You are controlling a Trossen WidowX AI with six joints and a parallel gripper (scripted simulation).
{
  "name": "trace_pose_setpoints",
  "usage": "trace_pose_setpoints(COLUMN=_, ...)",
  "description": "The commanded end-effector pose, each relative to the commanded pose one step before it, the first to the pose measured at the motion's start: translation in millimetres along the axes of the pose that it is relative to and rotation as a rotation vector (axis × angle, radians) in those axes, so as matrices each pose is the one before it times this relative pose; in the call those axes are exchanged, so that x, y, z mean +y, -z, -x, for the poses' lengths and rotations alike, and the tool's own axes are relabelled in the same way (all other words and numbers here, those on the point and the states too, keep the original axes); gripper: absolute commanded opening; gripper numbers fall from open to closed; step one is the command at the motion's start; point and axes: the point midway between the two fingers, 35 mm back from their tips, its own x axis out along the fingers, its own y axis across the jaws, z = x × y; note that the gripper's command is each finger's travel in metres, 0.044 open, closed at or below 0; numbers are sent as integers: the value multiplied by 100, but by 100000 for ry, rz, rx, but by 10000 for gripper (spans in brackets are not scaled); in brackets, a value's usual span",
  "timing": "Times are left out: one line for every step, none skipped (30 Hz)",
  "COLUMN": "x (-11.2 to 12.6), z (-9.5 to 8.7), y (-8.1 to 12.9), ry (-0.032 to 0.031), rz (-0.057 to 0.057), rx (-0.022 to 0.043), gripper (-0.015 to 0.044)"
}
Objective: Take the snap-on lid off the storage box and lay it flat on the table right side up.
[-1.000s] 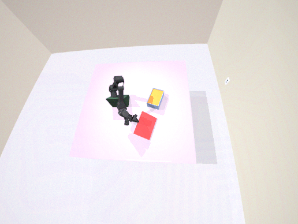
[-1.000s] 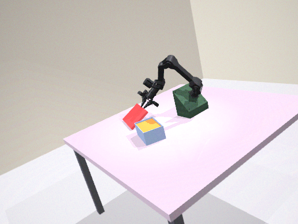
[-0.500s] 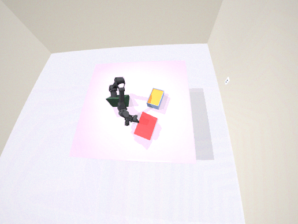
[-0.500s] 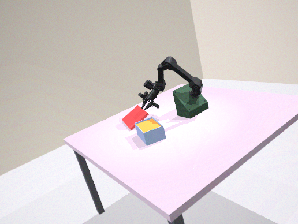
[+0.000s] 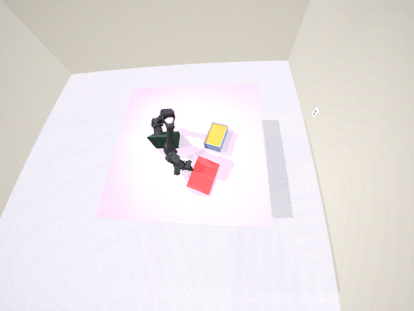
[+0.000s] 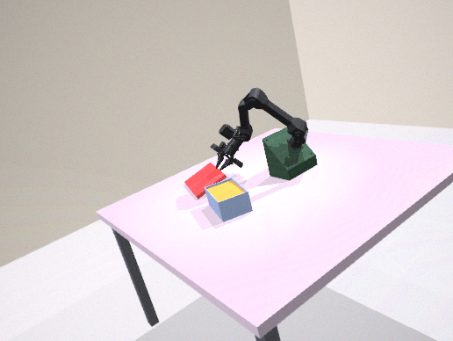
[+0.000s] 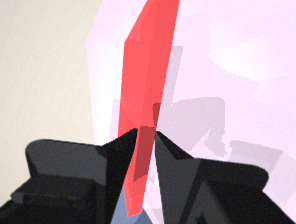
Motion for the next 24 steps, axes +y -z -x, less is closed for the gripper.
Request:
trace_pose_setpoints(x=150, z=52, y=10, ry=884, rz=-454, rx=-266, gripper=52)
trace_pose_setpoints(x=16, z=2, y=4, ry=165, rz=-85, rx=-43, gripper=79)
trace_pose_setpoints(x=0, z=0, y=0, ry=0, rz=0, rx=0, gripper=105)
trace_pose_setpoints(x=0, z=0, y=0, ry=0, rz=0, rx=0, gripper=131)
trace_pose_setpoints(x=0, z=0, y=0, ry=0, rz=0, rx=0, gripper=157)
trace_pose_setpoints(x=0, z=0, y=0, ry=0, rz=0, rx=0, gripper=184)
trace_pose_setpoints(x=0, z=0, y=0, ry=0, rz=0, rx=0, gripper=210)
trace_pose_setpoints(x=0, z=0, y=0, ry=0, rz=0, rx=0, gripper=236)
trace_pose_setpoints(x=0, z=0, y=0, ry=0, rz=0, rx=0, gripper=263)
trace_pose_setpoints(x=0, z=0, y=0, ry=0, rz=0, rx=0, gripper=275)
trace_pose_setpoints(x=0, z=0, y=0, ry=0, rz=0, rx=0, gripper=275)
trace_pose_setpoints(x=-150, z=55, y=28, ry=6, rz=-8, rx=-3, gripper=301)
trace_pose_setpoints(x=-177, z=131, y=15, ry=9, rz=-6, rx=-10, gripper=328)
trace_pose_setpoints(x=-151, z=149, y=3, ry=9, rz=-4, rx=-12, gripper=354)
trace_pose_setpoints(x=-139, z=153, y=-2, ry=9, rz=-3, rx=-13, gripper=380)
trace_pose_setpoints(x=-134, z=155, y=-4, ry=9, rz=-2, rx=-13, gripper=406)
trace_pose_setpoints(x=-133, z=155, y=-4, ry=9, rz=-2, rx=-13, gripper=433)
trace_pose_setpoints(x=-132, z=155, y=-5, ry=9, rz=-2, rx=-13, gripper=440)
trace_pose_setpoints(x=-132, z=155, y=-5, ry=9, rz=-2, rx=-13, gripper=440)
trace_pose_setpoints(x=-132, z=156, y=-5, ry=9, rz=-2, rx=-13, gripper=440)
trace_pose_setpoints(x=-132, z=156, y=-5, ry=9, rz=-2, rx=-13, gripper=440)
trace_pose_setpoints(x=-132, z=156, y=-5, ry=9, rz=-2, rx=-13, gripper=440)
trace_pose_setpoints(x=-132, z=156, y=-5, ry=9, rz=-2, rx=-14, gripper=440)
trace_pose_setpoints(x=-132, z=156, y=-5, ry=10, rz=-2, rx=-14, gripper=440)
